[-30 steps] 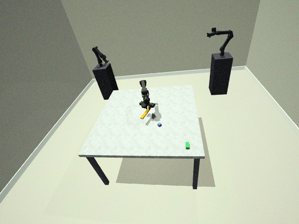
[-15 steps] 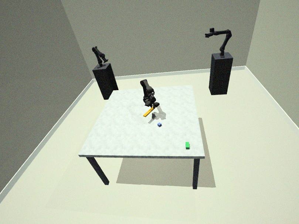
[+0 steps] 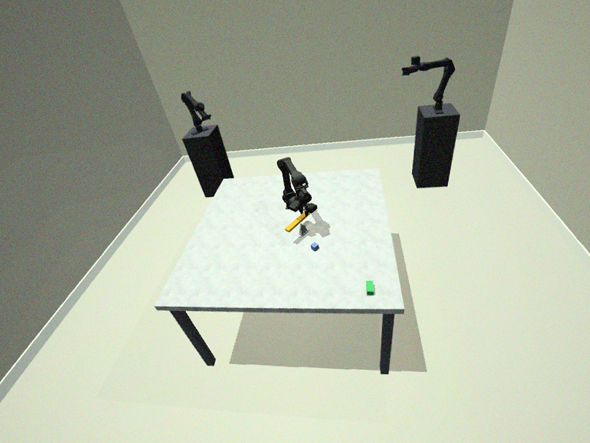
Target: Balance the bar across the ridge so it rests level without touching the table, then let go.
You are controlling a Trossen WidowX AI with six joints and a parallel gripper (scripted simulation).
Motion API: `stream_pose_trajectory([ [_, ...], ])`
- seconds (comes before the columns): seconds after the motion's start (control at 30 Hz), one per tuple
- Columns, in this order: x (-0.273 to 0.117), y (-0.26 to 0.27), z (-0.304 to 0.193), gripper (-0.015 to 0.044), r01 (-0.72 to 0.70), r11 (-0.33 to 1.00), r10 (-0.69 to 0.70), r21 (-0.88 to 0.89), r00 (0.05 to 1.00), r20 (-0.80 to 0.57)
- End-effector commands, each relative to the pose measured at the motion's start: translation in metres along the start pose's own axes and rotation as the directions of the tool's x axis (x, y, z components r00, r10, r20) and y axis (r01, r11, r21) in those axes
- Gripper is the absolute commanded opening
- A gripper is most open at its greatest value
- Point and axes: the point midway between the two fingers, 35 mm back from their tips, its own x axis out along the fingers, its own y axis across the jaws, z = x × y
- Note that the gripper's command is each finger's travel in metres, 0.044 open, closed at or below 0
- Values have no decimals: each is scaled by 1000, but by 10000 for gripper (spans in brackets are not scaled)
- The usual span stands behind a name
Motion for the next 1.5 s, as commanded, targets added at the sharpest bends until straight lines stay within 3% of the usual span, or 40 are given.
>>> stream_pose_trajectory([
  [0.0,8,0,-1,0,3,1000,-3,5,1000,-4],
  [0.53,33,-1,-1,0,3,1000,-3,5,1000,-4],
  [1.47,33,-1,0,0,3,1000,-3,5,1000,-4],
])
